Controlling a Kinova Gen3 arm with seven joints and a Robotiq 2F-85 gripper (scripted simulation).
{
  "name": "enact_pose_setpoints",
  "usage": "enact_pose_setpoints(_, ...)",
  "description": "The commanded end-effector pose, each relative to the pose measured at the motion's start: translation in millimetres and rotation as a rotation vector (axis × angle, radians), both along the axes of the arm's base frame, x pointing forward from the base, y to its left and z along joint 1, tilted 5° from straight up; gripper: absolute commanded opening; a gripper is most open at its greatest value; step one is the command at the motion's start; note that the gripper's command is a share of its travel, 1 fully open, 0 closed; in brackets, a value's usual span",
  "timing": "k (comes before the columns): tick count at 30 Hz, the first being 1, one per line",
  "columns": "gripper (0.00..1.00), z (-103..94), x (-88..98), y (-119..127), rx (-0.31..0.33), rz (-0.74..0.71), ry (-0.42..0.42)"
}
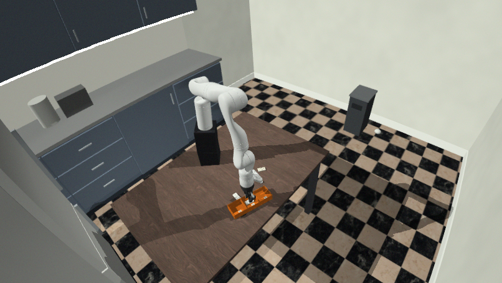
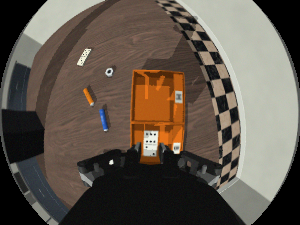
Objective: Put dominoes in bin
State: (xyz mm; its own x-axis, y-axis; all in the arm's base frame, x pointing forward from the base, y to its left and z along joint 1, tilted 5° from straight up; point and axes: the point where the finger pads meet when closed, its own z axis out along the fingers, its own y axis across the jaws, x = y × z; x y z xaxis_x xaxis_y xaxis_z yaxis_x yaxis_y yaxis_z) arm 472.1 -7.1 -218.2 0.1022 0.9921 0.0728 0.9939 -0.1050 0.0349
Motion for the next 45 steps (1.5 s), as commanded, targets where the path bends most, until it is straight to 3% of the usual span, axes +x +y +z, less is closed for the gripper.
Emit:
enact_pose_setpoints(1, 0.32, 6.7, 3.0, -1, 0.0, -0.001, -0.007)
enact_pose_setpoints(11, 0.32, 17.2, 2.5, -1, 0.0, -0.001, -0.007)
enact_pose_setpoints(15, 0.32, 33.6, 1.6, -3, 0.0, -0.001, -0.007)
enact_pose_setpoints(28, 0.32, 33.7, 2.2, -3, 0.0, -0.001, -0.007)
enact_pose_setpoints(29, 0.41, 33.7, -5.6, -6, 0.002, -0.05, -0.003)
enact_pose_setpoints(39, 0.41, 34.5, -82.4, -37, 0.024, -0.549, 0.031)
enact_pose_setpoints(42, 0.41, 34.4, -82.4, -37, 0.031, -0.698, 0.042)
enact_pose_setpoints(45, 0.41, 34.4, -82.4, -37, 0.034, -0.748, 0.045)
